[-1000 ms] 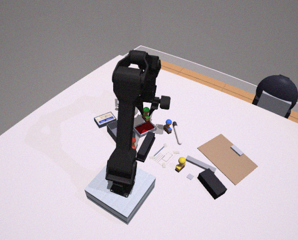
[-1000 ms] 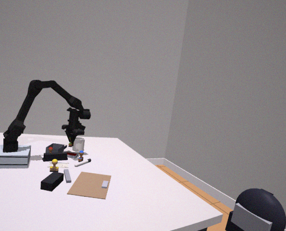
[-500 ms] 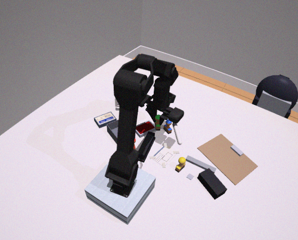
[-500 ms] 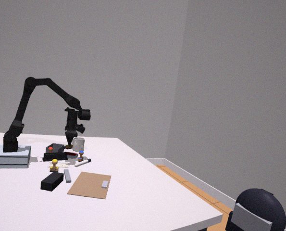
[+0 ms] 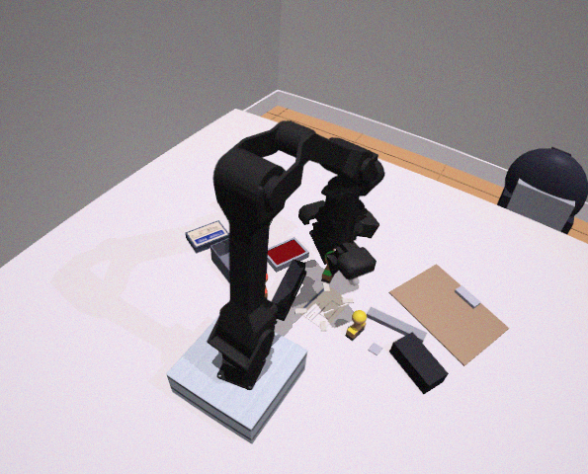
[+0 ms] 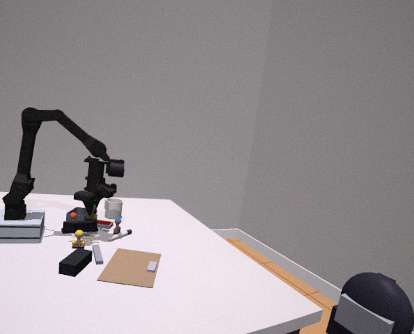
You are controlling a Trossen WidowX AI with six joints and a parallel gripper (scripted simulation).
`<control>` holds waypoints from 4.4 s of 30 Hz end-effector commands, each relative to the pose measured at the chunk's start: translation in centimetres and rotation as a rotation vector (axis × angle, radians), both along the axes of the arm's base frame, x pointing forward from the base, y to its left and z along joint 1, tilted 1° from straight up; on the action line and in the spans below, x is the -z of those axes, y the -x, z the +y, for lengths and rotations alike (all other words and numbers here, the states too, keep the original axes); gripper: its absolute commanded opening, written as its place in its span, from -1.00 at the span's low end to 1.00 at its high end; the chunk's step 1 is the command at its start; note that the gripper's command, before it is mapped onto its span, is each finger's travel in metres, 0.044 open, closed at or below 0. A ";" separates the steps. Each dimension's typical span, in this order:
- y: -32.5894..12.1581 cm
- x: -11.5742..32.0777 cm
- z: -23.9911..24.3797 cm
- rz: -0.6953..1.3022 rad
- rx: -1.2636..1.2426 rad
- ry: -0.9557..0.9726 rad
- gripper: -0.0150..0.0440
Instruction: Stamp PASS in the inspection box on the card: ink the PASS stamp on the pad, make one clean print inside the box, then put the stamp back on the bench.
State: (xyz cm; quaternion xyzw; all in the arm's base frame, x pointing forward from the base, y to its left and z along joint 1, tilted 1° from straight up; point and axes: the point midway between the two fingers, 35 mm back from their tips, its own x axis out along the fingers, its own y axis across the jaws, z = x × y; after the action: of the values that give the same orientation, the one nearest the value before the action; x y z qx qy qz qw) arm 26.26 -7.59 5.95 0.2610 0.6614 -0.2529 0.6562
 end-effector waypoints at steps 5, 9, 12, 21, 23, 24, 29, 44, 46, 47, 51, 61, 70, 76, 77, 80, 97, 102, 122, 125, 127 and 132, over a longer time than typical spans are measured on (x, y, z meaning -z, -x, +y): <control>2.7 0.2 -1.9 0.002 0.237 0.004 -0.49; 2.7 0.3 -1.9 0.002 0.237 0.004 -0.49; 2.7 0.5 -1.9 0.002 0.237 0.004 -0.49; 2.6 1.1 -2.0 0.001 0.238 0.004 -0.49; 2.6 1.2 -2.0 0.001 0.238 0.004 -0.49; 2.6 1.3 -2.0 0.001 0.238 0.004 -0.49; 2.6 1.6 -2.0 0.001 0.238 0.004 -0.49; 2.5 2.6 -2.0 0.001 0.238 0.005 -0.49; 2.5 2.8 -2.0 0.001 0.239 0.005 -0.49; 2.5 2.8 -2.0 0.001 0.239 0.005 -0.49; 2.5 3.1 -2.0 0.001 0.239 0.005 -0.49; 2.5 3.8 -2.0 0.001 0.239 0.005 -0.49; 2.5 4.4 -2.0 0.001 0.239 0.005 -0.49; 2.6 4.8 -2.0 0.001 0.239 0.005 -0.49; 2.6 4.8 -2.0 0.001 0.239 0.005 -0.49; 2.6 5.0 -2.0 0.001 0.240 0.005 -0.49; 2.7 6.1 -1.9 0.000 0.240 0.005 -0.49; 2.7 6.5 -1.9 0.000 0.240 0.005 -0.49; 2.8 7.0 -1.9 0.001 0.240 0.006 -0.49; 2.8 7.1 -1.9 0.001 0.240 0.006 -0.49; 2.8 7.1 -1.9 0.001 0.240 0.006 -0.49; 2.8 7.2 -1.9 0.001 0.240 0.006 -0.49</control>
State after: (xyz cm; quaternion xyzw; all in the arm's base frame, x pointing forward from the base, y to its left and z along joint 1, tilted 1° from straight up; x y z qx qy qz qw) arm 23.52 -9.39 -1.15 0.3372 0.6256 -0.3286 0.6221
